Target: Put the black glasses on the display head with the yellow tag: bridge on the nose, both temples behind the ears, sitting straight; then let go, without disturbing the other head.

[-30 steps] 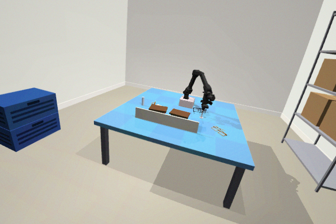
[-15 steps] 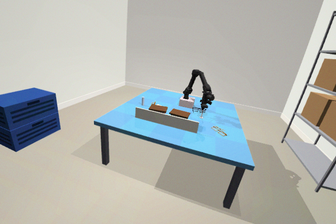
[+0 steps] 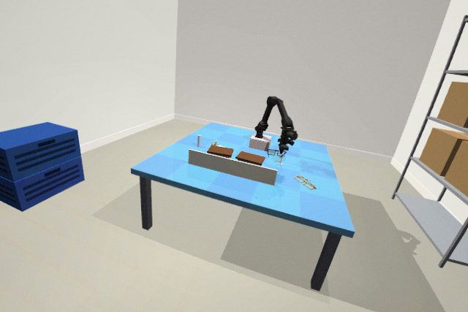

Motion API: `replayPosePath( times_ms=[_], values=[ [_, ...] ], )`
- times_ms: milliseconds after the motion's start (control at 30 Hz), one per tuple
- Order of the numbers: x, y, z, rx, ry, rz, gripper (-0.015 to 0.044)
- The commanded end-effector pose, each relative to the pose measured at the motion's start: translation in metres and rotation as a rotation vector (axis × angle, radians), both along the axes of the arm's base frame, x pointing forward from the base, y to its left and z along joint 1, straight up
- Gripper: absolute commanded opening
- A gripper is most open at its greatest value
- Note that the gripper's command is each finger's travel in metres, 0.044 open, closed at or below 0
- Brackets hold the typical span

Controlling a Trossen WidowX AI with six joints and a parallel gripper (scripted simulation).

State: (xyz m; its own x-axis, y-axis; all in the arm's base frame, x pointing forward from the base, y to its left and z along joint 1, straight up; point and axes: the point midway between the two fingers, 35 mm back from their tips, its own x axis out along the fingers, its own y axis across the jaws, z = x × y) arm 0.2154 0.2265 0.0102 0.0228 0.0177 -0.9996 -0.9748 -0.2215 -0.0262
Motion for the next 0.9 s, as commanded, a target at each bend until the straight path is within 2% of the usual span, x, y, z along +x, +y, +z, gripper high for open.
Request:
replayPosePath(
  times_ms=[0, 867],
  values=[
    [-0.001, -0.003, 0.001, 0.001, -0.001, 0.002, 0.0],
    [-0.005, -0.02, 0.0, 0.0, -0.001, 0.002, 0.0]
  ],
)
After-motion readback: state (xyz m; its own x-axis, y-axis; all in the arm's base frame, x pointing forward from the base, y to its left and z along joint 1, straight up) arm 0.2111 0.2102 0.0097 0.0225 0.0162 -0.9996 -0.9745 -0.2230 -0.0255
